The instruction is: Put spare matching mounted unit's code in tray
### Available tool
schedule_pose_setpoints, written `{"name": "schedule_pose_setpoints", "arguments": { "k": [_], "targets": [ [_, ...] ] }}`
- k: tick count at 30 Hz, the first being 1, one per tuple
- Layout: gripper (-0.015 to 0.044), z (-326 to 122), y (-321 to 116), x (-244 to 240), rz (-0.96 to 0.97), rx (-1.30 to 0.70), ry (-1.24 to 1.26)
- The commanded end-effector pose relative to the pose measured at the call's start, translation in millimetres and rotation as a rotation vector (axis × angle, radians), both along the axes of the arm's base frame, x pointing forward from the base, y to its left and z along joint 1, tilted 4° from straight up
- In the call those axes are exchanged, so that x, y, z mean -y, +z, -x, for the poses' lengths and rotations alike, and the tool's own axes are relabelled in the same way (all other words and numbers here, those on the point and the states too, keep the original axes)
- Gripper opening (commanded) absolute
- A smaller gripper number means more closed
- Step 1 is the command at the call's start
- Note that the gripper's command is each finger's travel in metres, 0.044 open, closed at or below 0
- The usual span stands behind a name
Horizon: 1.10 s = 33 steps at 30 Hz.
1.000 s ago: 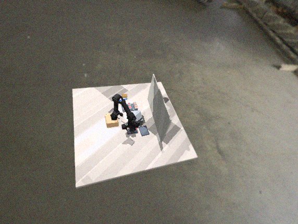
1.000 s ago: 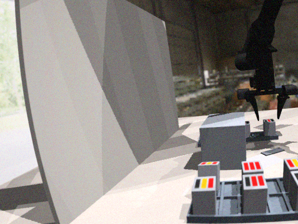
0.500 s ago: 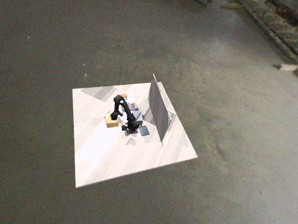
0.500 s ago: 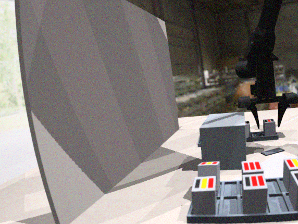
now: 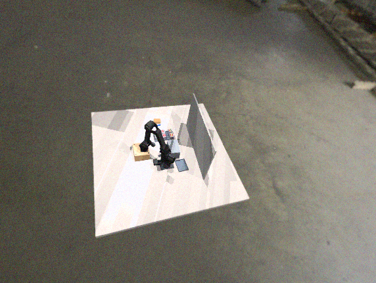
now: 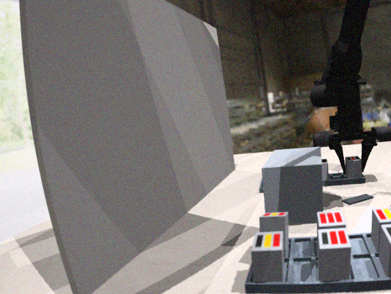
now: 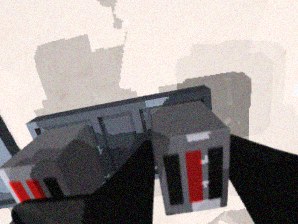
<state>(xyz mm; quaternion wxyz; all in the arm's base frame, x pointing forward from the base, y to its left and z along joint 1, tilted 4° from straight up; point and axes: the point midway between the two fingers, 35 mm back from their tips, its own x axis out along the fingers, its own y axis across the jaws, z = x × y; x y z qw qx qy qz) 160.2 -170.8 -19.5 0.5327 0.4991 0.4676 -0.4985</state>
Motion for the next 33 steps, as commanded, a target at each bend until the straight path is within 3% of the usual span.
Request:
{"name": "schedule_pose_setpoints", "arguments": {
  "k": [1, 5, 10, 19, 33],
  "targets": [
    [0.0155, -0.2, 0.2, 0.1, 0.000, 0.000, 0.000],
    [0.0129, -0.2, 0.2, 0.1, 0.000, 0.000, 0.000],
    [0.0000, -0.2, 0.2, 0.1, 0.000, 0.000, 0.000],
    [0.0000, -0.4, 4.0, 0.4, 0.000, 0.001, 0.000],
    [0.0000, 4.6, 79.5, -4.8, 0.000, 0.005, -0.006]
  ]
}}
